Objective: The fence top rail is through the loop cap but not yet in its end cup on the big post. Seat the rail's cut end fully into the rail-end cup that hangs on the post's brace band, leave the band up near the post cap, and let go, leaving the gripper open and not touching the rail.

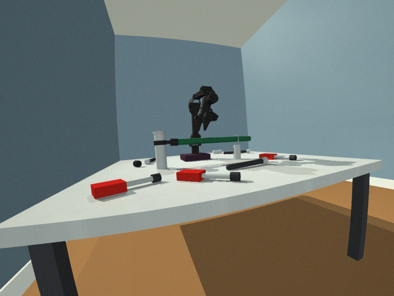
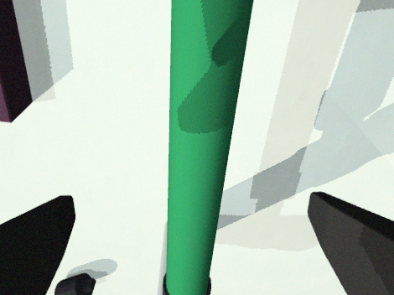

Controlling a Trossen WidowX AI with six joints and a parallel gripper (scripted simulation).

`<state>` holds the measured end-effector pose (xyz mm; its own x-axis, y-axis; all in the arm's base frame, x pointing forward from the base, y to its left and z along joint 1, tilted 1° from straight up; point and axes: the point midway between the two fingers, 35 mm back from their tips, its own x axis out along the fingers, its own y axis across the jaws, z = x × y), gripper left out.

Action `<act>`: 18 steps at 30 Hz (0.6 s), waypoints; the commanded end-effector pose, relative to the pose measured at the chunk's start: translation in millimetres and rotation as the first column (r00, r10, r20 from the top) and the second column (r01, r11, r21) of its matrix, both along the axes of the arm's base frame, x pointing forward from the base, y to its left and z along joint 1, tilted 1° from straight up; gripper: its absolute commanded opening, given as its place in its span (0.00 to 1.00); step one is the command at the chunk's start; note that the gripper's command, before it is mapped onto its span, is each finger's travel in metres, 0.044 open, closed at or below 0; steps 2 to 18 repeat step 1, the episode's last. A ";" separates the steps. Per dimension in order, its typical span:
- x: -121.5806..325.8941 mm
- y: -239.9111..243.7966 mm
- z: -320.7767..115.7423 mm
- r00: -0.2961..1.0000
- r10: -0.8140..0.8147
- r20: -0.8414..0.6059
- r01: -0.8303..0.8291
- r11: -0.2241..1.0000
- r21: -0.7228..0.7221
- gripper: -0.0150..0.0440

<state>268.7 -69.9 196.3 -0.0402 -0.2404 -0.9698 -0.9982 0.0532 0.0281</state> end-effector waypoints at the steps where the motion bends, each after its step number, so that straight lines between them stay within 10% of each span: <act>1: 0.0 0.4 0.1 1.000 -0.003 0.000 0.003 1.000 0.001 1.00; 18: 0.0 0.4 0.1 1.000 -0.003 0.000 0.003 1.000 0.001 1.00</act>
